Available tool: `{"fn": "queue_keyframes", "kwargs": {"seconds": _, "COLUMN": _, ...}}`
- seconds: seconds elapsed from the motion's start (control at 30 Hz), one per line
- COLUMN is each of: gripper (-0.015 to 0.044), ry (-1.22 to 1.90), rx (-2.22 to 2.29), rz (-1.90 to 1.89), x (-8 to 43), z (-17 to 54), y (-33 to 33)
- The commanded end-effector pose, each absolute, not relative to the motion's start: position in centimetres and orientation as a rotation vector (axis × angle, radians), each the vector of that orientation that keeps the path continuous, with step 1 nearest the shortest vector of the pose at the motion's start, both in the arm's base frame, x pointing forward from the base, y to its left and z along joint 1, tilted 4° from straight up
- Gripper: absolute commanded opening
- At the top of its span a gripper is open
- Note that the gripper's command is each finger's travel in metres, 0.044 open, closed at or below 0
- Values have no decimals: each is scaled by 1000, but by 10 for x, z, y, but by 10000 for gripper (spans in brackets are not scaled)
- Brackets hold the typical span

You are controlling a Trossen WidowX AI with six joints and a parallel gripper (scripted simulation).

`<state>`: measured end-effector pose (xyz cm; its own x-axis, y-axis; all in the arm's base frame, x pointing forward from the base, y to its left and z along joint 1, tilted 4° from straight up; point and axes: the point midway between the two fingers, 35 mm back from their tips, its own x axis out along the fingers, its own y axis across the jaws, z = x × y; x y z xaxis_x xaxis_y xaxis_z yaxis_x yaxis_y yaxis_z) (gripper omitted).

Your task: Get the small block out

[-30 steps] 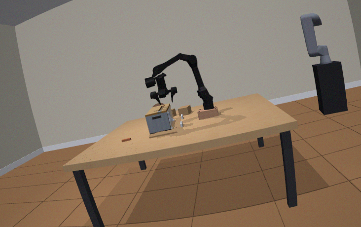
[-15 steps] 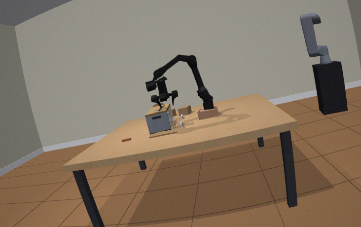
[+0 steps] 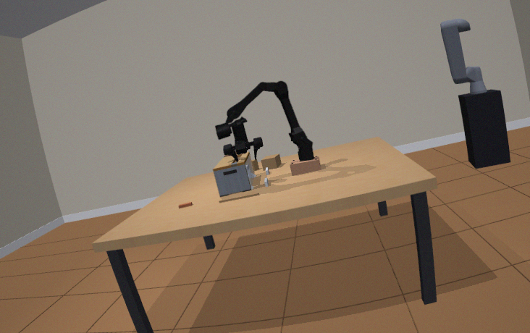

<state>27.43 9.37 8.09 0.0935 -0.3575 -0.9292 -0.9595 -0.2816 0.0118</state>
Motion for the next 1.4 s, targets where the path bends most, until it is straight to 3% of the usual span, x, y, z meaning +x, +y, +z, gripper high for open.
{"fn": "queue_keyframes", "kwargs": {"seconds": 0.0, "gripper": 400, "ry": 1307, "rx": -1721, "rz": 1191, "x": 271, "z": 72, "y": 93}}
{"fn": "queue_keyframes", "kwargs": {"seconds": 1.37, "gripper": 400, "ry": 1309, "rx": -1730, "rz": 1181, "x": 285, "z": 64, "y": 41}}
